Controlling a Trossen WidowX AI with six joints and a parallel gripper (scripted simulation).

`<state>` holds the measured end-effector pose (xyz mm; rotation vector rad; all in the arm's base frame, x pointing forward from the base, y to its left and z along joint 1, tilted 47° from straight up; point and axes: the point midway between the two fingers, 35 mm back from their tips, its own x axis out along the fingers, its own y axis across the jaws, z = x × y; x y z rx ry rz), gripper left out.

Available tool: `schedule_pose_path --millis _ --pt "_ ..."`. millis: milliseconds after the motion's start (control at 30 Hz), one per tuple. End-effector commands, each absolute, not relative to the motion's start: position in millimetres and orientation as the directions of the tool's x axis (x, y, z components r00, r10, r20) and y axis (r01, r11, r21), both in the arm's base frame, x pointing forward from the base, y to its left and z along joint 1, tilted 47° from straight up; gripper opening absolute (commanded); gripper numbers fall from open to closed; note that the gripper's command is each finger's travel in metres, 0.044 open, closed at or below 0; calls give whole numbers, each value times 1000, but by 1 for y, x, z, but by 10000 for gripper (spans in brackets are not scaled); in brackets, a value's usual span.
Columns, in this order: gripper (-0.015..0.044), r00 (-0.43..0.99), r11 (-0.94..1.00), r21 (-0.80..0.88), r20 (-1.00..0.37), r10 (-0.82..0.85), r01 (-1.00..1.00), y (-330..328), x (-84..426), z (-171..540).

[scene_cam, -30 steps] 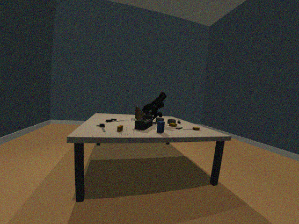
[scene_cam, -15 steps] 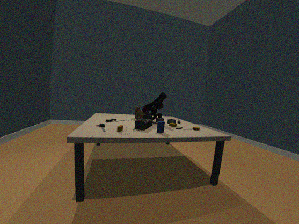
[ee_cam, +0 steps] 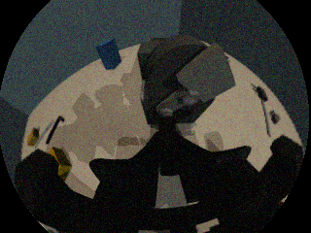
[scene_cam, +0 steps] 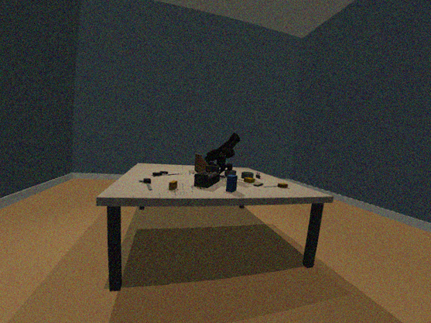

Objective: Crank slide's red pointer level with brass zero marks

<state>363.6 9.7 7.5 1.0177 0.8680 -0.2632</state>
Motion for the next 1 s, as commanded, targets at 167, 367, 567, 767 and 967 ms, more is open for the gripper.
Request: schedule_pose_path --millis 167,367,567,767,967 --pt "0 633 525 623 -750 191 580 9 359 -3" --pt "0 633 525 623 -750 191 580 9 358 -4" --pt "0 633 525 623 -750 191 580 9 358 -5" --pt "0 633 525 623 -750 191 580 8 357 -6" --pt "0 633 525 623 -750 191 580 8 357 -7"
